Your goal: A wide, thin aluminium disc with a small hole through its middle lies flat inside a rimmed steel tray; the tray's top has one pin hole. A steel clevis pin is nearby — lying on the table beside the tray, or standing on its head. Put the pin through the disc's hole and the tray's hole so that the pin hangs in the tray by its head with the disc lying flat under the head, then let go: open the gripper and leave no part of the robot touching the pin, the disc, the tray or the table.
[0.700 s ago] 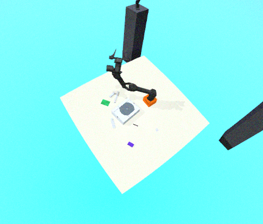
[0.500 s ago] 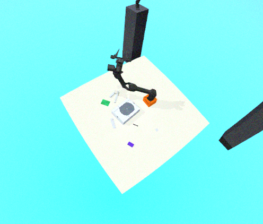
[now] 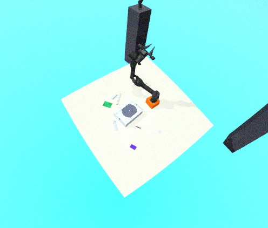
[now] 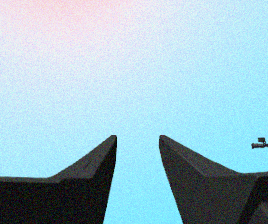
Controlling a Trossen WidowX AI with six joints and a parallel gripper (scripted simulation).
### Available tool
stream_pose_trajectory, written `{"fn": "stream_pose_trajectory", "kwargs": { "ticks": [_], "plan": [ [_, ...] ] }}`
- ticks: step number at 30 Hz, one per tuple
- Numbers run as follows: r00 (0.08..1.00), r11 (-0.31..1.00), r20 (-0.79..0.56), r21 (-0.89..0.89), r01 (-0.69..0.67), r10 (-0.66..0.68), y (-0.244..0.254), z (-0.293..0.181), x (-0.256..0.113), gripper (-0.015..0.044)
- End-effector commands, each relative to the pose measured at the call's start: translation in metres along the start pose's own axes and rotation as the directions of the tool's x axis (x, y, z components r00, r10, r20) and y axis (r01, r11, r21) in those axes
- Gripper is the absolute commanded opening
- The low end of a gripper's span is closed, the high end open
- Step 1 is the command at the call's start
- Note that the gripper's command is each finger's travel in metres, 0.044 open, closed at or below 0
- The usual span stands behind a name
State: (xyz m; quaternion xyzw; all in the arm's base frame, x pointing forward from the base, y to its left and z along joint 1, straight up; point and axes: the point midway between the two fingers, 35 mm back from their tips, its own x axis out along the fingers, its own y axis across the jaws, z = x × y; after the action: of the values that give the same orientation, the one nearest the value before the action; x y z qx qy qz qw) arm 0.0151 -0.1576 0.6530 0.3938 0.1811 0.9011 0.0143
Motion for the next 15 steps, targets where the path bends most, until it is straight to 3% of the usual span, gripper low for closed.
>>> {"fn": "stream_pose_trajectory", "kwargs": {
  "ticks": [1, 9, 15],
  "plan": [
    [0.985, 0.980, 0.010, -0.095, 0.173, -0.173, -0.057, -0.006, 0.037, 0.0160],
    [0.886, 0.830, 0.044, -0.331, 0.449, -0.462, -0.163, -0.011, 0.078, 0.0160],
    [0.734, 0.617, 0.114, -0.466, 0.635, -0.669, -0.255, -0.003, 0.078, 0.0160]
  ]
}}
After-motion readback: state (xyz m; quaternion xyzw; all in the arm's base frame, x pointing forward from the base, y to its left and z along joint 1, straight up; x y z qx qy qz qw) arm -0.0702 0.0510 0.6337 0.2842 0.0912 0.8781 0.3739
